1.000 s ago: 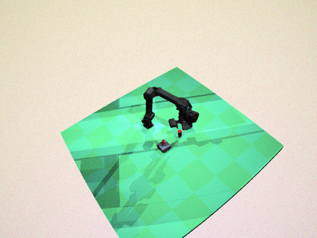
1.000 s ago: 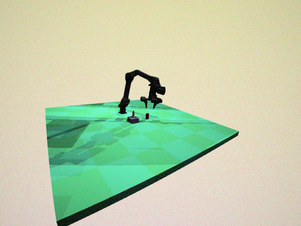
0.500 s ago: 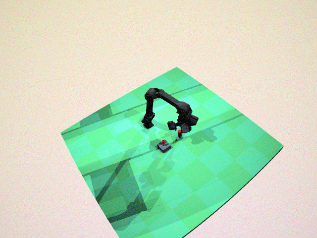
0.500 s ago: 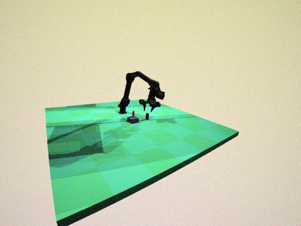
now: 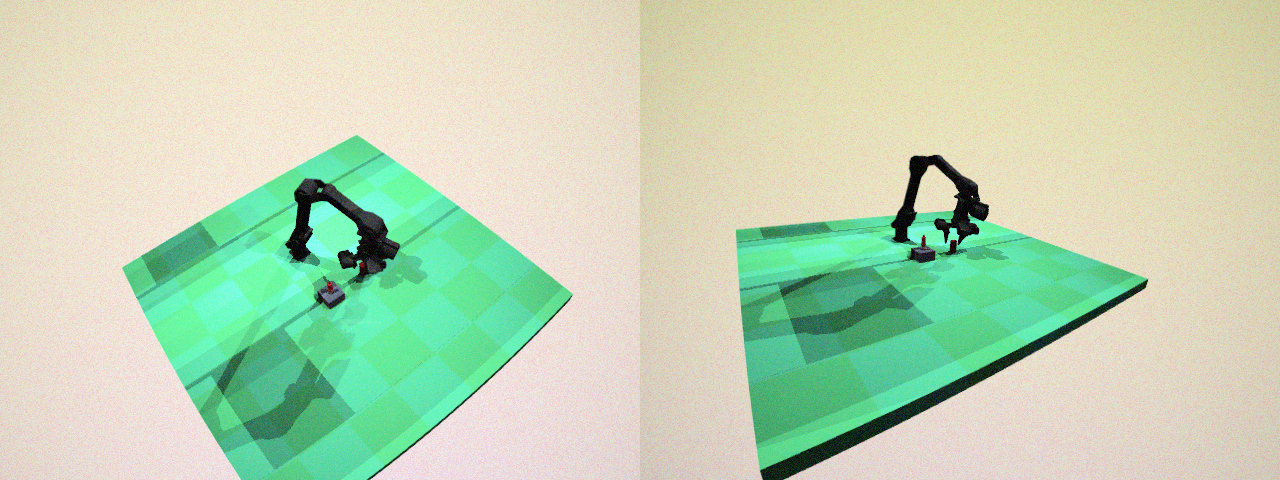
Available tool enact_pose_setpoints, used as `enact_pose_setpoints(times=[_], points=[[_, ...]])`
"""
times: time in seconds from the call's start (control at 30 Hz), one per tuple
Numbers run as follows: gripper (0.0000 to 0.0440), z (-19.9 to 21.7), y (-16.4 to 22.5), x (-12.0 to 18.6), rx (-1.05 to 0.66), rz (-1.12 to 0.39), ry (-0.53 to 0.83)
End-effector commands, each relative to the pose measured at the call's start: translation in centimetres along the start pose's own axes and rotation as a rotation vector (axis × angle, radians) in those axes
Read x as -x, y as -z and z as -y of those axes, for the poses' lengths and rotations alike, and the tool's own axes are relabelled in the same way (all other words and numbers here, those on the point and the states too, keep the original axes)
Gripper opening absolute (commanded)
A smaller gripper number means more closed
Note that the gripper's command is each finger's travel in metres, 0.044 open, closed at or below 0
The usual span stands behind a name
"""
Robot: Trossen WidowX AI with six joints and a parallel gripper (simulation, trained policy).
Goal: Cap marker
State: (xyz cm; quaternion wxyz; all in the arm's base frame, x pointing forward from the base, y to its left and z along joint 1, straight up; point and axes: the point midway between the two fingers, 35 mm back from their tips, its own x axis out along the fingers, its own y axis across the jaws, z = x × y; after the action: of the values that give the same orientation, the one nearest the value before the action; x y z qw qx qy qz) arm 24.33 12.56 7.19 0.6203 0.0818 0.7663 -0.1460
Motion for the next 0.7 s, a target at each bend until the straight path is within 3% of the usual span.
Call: enact_pose_setpoints(times=[0.0, 0.2, 0.4, 0.67], points=[[0.0264, 0.1, 0.0, -1.0, 0.017, -0.002, 0.015], [0.0221, 0.1, -0.1, -1.7, 0.037, 0.014, 0.019], [0.0068, 0.2, -0.2, -1.1, 0.044, 0.050, 0.009], [0.0058, 0.5, -1.1, 1.6, 0.035, 0.118, -0.034]])
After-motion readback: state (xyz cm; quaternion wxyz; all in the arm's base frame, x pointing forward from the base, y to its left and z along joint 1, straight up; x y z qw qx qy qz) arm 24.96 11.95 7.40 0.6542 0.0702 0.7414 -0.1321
